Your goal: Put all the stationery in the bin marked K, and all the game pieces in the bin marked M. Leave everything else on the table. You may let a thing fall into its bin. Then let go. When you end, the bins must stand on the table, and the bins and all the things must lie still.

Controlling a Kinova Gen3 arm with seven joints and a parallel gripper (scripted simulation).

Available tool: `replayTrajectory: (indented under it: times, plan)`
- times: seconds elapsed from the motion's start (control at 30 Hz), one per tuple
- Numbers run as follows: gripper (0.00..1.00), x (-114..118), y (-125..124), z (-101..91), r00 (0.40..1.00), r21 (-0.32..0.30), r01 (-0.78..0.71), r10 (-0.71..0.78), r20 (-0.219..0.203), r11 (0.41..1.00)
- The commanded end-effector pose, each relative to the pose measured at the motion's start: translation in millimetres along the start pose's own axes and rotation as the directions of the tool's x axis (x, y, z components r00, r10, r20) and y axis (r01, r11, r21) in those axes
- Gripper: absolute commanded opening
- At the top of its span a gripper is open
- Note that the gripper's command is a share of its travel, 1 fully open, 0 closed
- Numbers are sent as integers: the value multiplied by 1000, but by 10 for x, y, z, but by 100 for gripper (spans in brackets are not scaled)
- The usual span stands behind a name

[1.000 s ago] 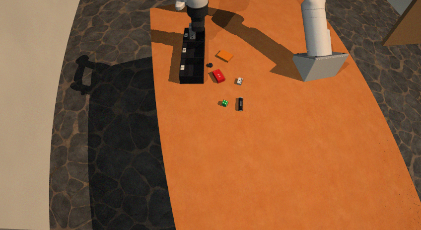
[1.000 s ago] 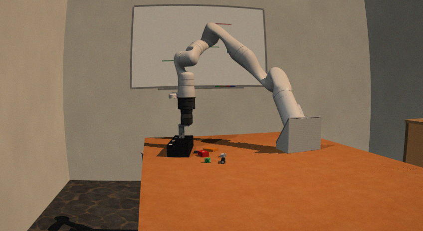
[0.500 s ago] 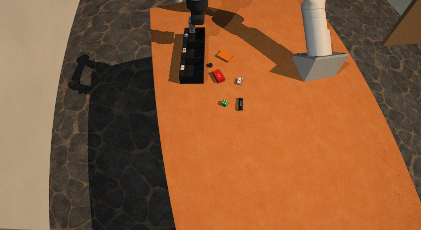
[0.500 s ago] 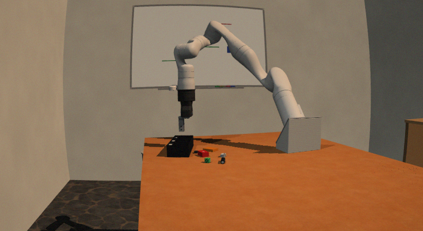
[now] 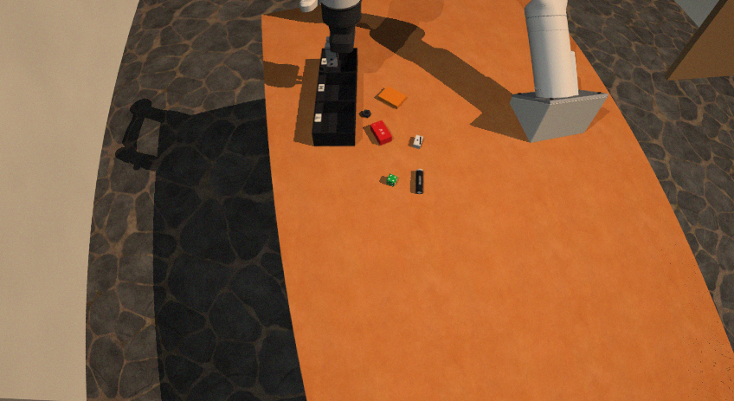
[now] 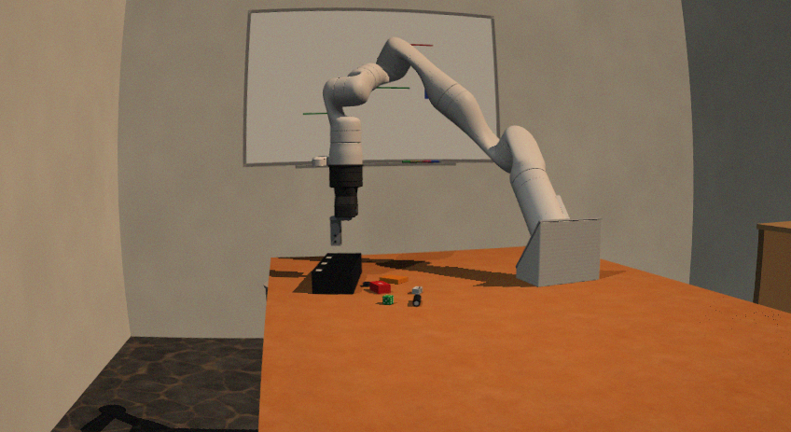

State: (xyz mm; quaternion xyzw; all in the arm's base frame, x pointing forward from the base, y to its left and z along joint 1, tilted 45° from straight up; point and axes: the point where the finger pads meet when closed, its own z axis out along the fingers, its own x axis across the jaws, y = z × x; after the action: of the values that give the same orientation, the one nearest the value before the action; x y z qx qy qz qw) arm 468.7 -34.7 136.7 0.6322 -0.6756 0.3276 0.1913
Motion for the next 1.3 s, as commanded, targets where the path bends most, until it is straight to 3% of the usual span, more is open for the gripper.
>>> replayTrajectory:
  times: [0.0,0.2,0.43,1.27]
  plan:
    - [31,-204,20,11,1000,-1,21,-21,-2,1000]
    - [31,-494,34,12,1000,-1,21,-21,-2,1000]
    - [31,-494,34,11,1000,-1,21,-21,-2,1000]
    - [31,-493,34,605,1000,-1,21,-21,-2,1000]
